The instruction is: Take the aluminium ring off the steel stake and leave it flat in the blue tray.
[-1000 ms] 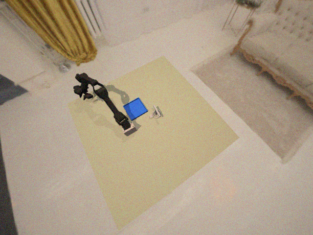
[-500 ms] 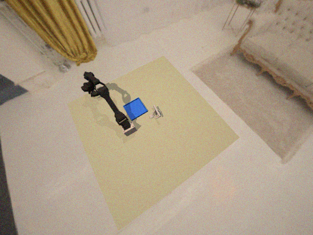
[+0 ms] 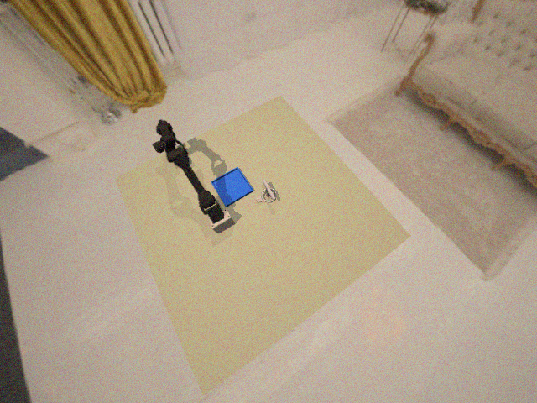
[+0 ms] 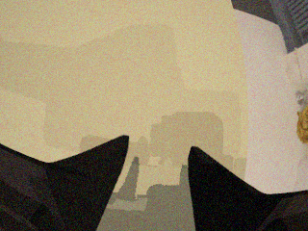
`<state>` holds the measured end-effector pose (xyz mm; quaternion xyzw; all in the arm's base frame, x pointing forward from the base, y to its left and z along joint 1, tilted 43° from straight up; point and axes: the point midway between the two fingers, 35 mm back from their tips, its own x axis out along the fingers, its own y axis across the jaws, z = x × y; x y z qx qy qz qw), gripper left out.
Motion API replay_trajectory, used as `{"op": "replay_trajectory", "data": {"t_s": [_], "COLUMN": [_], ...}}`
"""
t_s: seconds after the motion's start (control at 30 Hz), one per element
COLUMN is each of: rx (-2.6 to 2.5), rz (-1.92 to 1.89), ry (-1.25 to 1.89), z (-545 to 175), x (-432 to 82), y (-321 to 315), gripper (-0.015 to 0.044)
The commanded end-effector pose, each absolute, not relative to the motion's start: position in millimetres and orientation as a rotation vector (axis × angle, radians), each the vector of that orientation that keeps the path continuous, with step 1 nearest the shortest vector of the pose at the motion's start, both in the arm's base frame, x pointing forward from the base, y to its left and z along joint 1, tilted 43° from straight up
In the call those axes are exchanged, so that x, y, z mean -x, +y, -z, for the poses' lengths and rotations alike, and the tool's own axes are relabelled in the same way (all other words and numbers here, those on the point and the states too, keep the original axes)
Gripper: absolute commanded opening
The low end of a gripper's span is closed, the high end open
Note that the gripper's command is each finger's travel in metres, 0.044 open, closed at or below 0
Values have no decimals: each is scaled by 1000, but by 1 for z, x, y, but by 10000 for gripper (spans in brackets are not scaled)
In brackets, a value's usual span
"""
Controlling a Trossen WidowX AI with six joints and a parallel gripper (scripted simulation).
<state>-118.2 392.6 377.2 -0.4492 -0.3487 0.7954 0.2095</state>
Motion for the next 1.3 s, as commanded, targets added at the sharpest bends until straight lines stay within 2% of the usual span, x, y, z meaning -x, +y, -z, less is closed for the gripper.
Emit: {"op": "replay_trajectory", "data": {"t_s": [0.0,0.43,1.03,1.27], "rx": [1251,1199,1143,1096], "rz": [-2178,-2049,-1946,-1870], "ry": [-852,-558,-362,-239], "z": [-366,-347,-330,-319], "x": [93,16,-40,-78], "y": [402,415,414,409], "gripper": [200,200,200,200]}}
